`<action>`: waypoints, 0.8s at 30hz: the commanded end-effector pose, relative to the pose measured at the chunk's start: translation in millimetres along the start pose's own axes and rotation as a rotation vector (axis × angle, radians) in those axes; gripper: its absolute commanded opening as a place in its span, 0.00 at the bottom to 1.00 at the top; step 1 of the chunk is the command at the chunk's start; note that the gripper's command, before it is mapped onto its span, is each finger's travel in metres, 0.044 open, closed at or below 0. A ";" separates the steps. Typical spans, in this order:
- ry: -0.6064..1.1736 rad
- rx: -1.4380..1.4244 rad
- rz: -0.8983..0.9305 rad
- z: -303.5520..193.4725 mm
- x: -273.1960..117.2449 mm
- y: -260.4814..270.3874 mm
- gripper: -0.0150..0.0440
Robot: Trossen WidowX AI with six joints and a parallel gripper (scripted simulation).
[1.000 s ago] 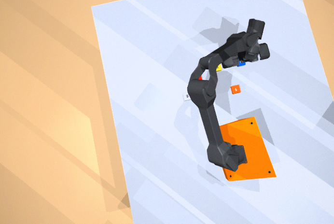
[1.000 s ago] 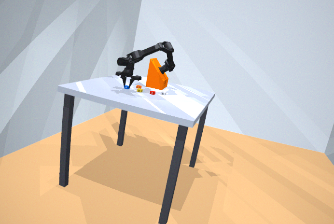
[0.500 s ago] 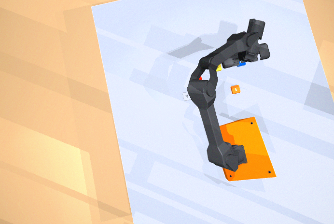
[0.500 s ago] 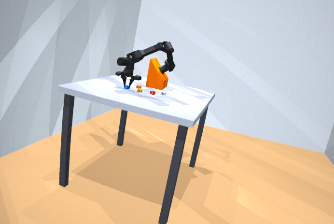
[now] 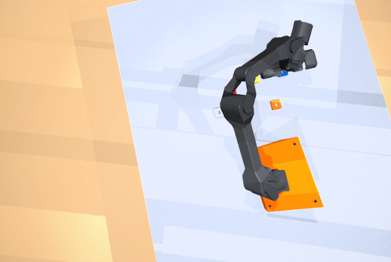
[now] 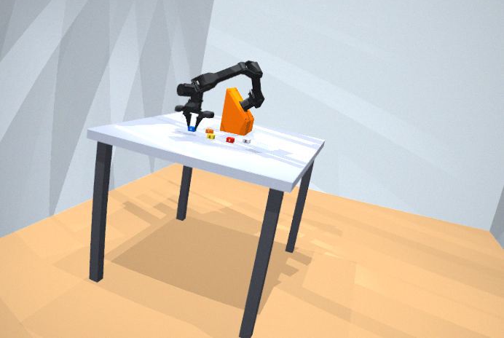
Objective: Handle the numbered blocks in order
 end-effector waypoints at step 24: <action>0.004 -0.004 -0.004 -0.2 14.7 0.1 0.46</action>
Point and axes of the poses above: the point midway between the two fingers, 35 mm back from their tips, its own x axis out along the fingers, its own y axis across the jaws, z = x × y, the point moved 6 cm from there along -x, back along the fingers, and after that the axes turned 2 degrees about x, right-handed, at the moved point
